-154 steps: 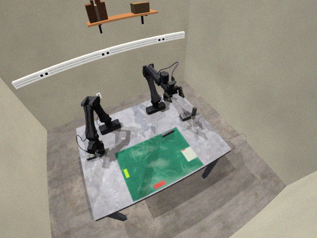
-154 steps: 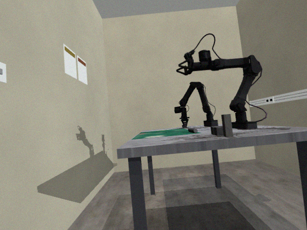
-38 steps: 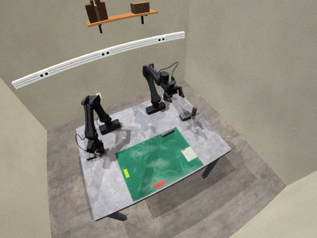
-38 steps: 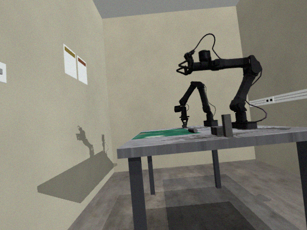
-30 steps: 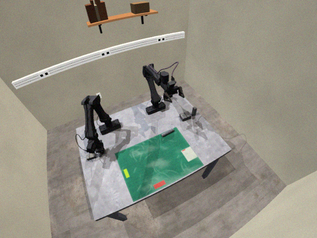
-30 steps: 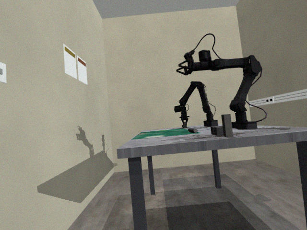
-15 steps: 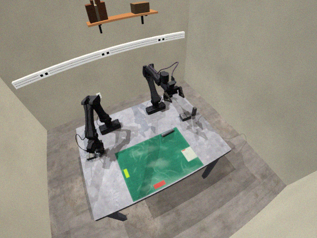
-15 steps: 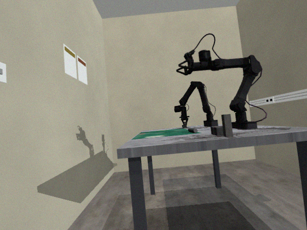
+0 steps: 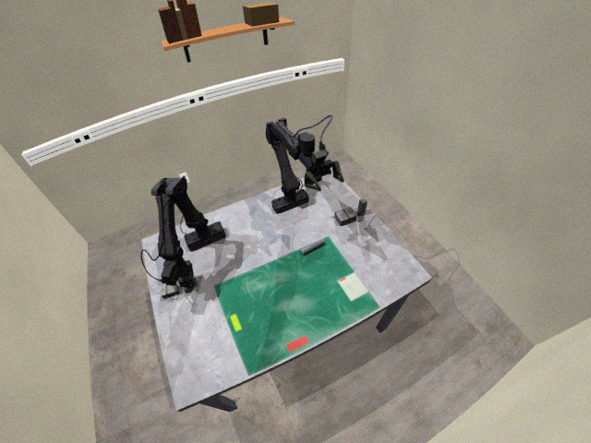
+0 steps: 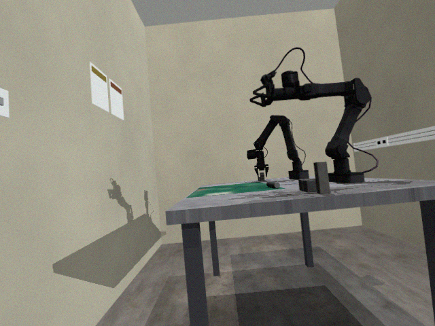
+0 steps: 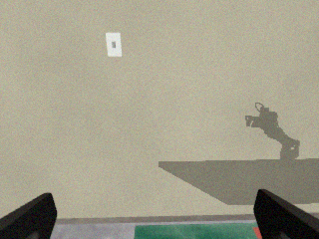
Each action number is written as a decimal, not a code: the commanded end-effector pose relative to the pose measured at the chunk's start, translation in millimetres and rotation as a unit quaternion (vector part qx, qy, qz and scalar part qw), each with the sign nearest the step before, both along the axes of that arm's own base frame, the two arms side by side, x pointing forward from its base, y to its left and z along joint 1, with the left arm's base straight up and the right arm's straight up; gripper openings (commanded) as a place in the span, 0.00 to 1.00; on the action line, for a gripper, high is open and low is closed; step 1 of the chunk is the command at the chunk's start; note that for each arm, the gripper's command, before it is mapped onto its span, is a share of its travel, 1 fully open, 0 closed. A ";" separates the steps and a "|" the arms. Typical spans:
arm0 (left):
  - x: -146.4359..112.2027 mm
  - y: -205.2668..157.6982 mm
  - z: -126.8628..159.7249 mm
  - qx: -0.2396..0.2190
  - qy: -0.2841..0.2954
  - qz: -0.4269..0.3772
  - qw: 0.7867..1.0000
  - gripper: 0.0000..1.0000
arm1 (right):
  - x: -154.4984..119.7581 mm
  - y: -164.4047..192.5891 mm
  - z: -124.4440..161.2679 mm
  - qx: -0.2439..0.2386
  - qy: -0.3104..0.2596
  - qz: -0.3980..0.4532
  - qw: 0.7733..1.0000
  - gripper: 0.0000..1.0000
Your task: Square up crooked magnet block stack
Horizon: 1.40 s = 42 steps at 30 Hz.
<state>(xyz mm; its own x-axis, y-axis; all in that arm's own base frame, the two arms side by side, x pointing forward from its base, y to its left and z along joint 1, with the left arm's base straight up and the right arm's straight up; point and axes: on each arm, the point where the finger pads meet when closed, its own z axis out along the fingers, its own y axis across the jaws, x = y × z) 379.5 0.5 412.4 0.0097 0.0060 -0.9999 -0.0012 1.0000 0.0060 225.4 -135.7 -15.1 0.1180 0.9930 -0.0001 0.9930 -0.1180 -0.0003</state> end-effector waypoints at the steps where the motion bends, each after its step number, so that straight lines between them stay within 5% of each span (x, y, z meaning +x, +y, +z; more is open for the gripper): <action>1: -8.2 -1.0 36.5 0.000 -0.045 -0.003 0.999 1.00 | 11.7 -12.5 19.9 -0.024 -0.024 -0.005 0.999 0.62; 34: -8.2 -1.0 36.5 0.000 -0.045 -0.003 0.999 1.00 | 10.1 -8.0 28.1 -0.024 -0.023 0.006 0.999 0.62; 35: -8.2 -1.0 36.5 0.000 -0.045 -0.003 0.999 1.00 | 8.9 -7.3 28.2 -0.022 -0.021 0.004 1.000 0.32; 42: -8.2 -1.0 36.5 0.000 -0.045 -0.003 0.999 1.00 | 8.9 -7.3 28.2 -0.022 -0.021 0.003 1.000 0.32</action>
